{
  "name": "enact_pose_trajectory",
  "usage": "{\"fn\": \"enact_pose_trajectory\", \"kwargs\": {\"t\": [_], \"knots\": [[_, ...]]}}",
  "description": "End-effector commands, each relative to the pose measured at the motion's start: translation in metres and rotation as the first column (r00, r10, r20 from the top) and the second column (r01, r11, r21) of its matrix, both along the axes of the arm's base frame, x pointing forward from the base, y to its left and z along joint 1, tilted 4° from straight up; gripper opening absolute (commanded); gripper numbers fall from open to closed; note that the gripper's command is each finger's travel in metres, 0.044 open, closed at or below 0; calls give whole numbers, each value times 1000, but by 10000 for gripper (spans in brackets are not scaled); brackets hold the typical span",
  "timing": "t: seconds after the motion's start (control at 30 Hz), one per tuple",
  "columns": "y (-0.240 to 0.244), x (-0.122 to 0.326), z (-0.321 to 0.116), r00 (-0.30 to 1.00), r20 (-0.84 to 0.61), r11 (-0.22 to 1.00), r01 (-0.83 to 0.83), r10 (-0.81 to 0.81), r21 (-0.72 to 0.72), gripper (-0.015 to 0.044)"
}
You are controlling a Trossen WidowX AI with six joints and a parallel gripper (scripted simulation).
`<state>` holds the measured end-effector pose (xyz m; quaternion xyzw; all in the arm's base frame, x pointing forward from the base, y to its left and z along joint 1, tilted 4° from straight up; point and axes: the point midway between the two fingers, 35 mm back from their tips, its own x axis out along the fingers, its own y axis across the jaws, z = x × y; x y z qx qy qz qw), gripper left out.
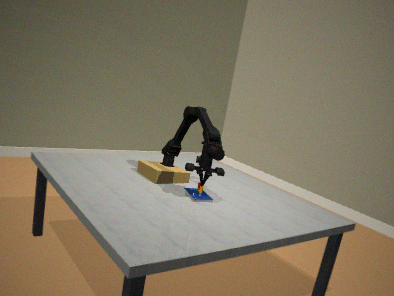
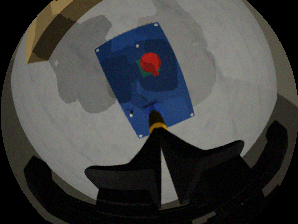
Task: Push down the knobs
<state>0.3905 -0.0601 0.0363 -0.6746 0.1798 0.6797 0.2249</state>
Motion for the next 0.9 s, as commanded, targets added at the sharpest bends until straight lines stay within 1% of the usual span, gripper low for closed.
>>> {"fn": "enact_pose_trajectory", "kwargs": {"t": [0.0,0.87], "knots": [[1,1,-12,1000,-5,1000,0,0,4,0],[2,1,-17,1000,-5,1000,0,0,4,0]]}}
